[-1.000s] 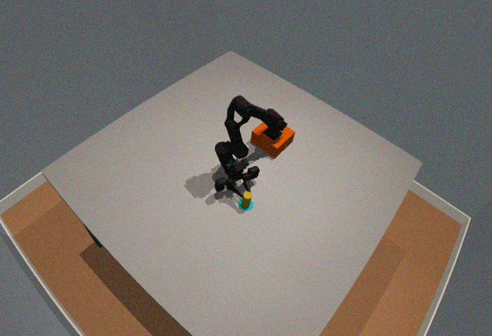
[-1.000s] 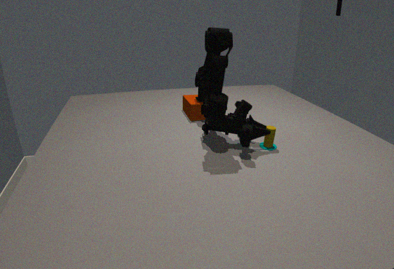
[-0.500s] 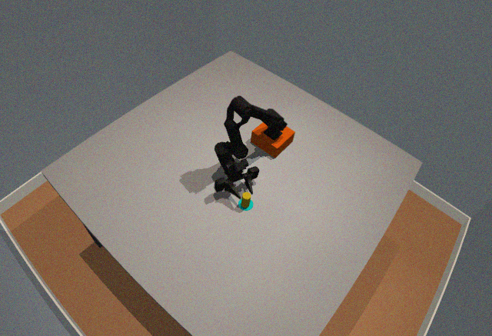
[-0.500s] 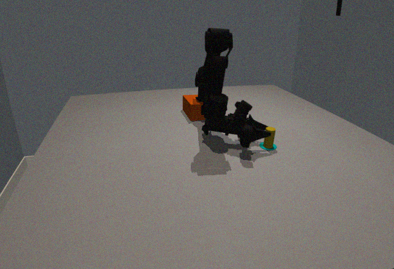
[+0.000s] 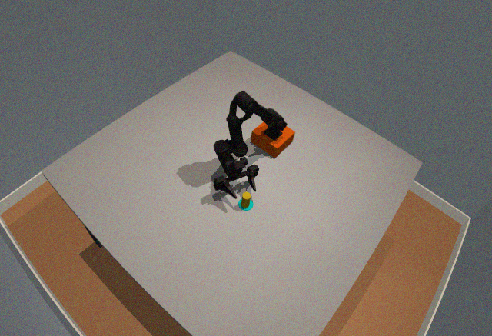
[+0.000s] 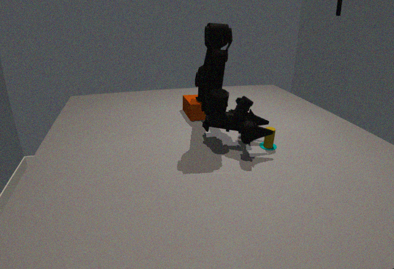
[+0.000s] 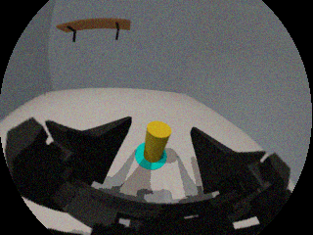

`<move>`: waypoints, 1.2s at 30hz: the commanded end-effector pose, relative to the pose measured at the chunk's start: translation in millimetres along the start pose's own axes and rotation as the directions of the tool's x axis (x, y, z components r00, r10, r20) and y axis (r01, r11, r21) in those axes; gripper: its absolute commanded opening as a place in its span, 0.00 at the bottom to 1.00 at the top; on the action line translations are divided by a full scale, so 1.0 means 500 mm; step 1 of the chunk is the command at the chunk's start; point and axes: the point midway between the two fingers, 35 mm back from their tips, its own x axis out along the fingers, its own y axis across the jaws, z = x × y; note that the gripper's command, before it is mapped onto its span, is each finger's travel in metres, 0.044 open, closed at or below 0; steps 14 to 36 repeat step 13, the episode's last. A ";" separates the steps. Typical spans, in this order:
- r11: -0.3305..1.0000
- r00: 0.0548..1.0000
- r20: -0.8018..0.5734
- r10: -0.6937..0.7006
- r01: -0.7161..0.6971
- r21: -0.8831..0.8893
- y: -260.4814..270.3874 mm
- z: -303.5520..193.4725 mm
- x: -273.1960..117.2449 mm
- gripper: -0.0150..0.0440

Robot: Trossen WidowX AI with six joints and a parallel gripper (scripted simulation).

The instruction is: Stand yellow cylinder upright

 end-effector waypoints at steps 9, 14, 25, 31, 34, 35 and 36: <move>1.000 1.000 0.005 0.003 -0.003 0.017 0.000 0.115 -0.007 0.93; 1.000 1.000 0.006 0.003 -0.003 0.023 0.004 0.145 -0.010 0.93; 1.000 1.000 0.006 0.003 -0.003 0.023 0.004 0.145 -0.010 0.93; 1.000 1.000 0.006 0.003 -0.003 0.023 0.004 0.145 -0.010 0.93; 1.000 1.000 0.006 0.003 -0.003 0.023 0.004 0.145 -0.010 0.93; 1.000 1.000 0.006 0.003 -0.003 0.023 0.004 0.145 -0.010 0.93; 1.000 1.000 0.006 0.003 -0.003 0.023 0.004 0.145 -0.010 0.93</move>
